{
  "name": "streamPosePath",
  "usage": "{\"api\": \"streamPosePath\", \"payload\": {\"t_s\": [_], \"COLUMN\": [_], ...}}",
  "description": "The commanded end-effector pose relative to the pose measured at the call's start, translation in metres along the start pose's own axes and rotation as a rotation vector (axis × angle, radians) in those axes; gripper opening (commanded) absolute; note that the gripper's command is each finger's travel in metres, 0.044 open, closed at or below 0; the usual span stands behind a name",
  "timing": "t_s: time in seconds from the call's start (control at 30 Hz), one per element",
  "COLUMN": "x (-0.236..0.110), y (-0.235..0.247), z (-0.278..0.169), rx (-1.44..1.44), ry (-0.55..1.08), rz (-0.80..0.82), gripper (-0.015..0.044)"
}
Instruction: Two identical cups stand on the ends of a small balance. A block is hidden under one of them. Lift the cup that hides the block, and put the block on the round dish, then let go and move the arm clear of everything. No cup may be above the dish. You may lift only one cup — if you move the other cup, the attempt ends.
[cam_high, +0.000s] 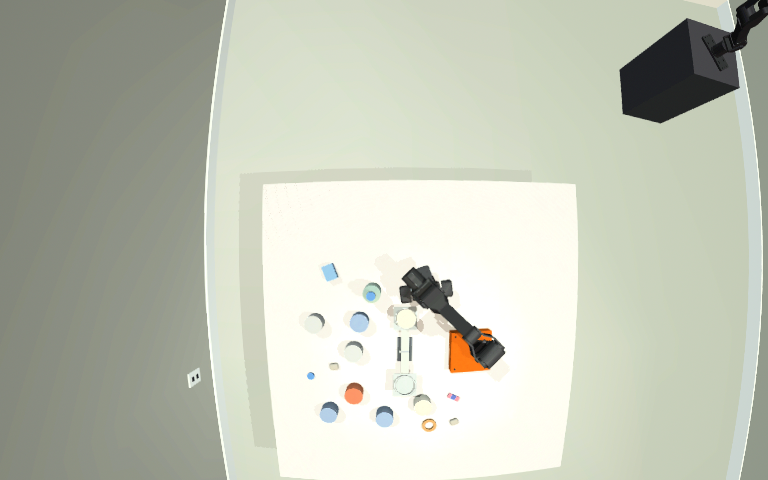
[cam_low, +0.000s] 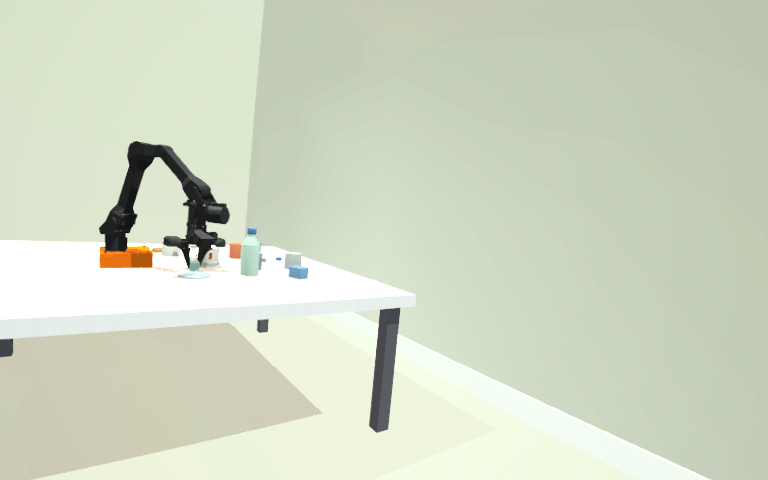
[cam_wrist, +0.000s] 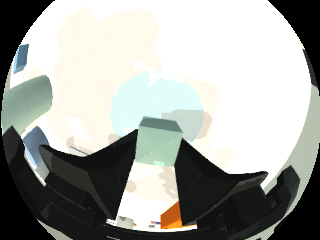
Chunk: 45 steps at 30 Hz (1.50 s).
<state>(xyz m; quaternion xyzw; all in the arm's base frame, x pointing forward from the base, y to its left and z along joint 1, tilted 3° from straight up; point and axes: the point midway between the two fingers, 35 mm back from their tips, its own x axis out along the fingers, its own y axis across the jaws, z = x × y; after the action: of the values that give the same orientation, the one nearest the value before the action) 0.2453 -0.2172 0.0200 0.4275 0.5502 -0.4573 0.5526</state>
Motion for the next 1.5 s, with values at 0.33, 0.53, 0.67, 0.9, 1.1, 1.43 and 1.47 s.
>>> {"api": "streamPosePath", "payload": {"t_s": [0.33, 0.53, 0.67, 0.9, 1.1, 1.43, 1.47], "x": [0.016, 0.014, 0.014, 0.012, -0.044, -0.087, -0.087], "y": [0.001, 0.001, 0.001, 0.001, 0.001, -0.001, -0.001], "z": [0.003, 0.001, 0.001, 0.001, 0.002, 0.000, 0.000], "rx": [-0.005, 0.000, 0.000, 0.000, -0.005, -0.004, -0.004], "ry": [-0.013, -0.007, -0.007, -0.007, -0.013, -0.015, -0.015], "rz": [0.007, 0.005, 0.005, 0.005, 0.007, 0.012, 0.012], "gripper": [0.0000, 0.0131, 0.0236, 0.0420, 0.0440, 0.0440, 0.0440]}}
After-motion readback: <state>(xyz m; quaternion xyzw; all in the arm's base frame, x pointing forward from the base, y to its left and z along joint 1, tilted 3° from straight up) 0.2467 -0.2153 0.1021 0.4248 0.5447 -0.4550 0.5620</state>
